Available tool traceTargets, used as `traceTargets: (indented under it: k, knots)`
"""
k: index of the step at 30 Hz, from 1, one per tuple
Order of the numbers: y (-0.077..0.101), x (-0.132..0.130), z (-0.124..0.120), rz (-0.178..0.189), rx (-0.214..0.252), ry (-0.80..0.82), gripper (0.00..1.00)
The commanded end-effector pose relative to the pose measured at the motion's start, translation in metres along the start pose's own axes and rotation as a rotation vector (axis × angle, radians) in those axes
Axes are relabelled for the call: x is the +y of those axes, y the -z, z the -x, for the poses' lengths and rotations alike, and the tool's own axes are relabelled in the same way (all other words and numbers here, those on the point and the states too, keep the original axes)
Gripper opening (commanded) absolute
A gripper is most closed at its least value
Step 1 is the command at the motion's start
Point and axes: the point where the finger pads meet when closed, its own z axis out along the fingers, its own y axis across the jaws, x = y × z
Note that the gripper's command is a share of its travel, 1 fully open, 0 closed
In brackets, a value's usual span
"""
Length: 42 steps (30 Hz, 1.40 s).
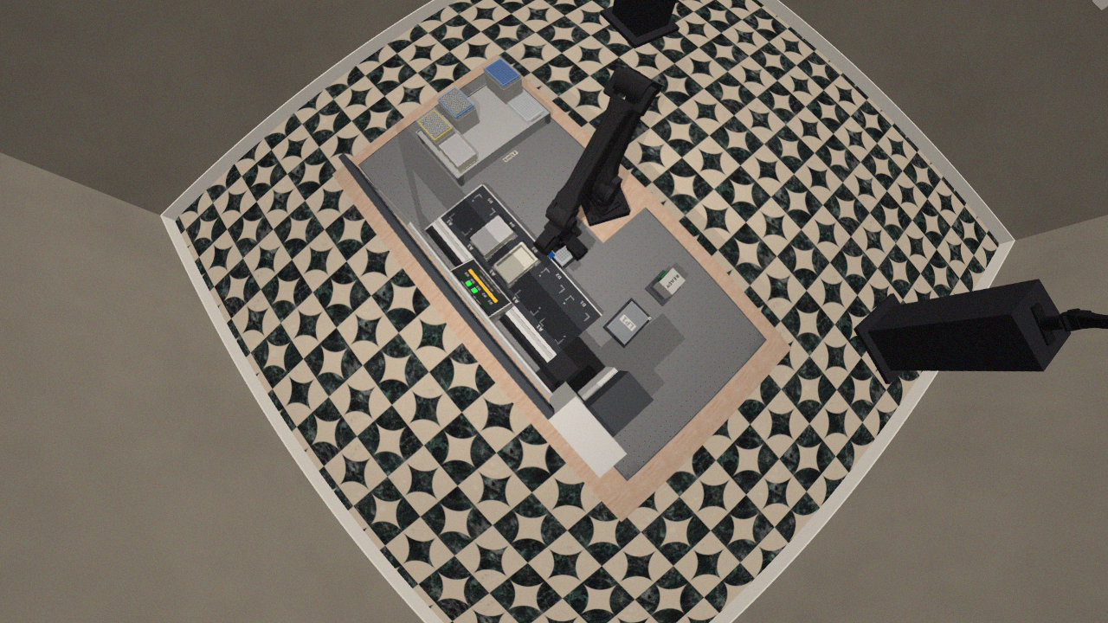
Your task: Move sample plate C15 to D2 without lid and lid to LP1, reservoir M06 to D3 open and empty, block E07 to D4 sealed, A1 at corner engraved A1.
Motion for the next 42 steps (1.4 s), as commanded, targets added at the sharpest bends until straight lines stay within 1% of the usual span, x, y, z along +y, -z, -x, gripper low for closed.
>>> traceTargets:
  k: [1, 2, 12, 13, 42]
  knots:
    - [0.0043, -0.0178, -0.0004, -0.032, -0.01, -0.008, 1.0]
    - [0.007, -0.0154, 0.0018, -0.032, -0.009, -0.004, 1.0]
    - [0.007, -0.0154, 0.0018, -0.032, -0.009, -0.004, 1.0]
    - [0.007, -0.0154, 0.0018, -0.032, -0.009, -0.004, 0.0]
    - [0.007, -0.0154, 0.0018, -0.032, -0.009, -0.004, 0.0]
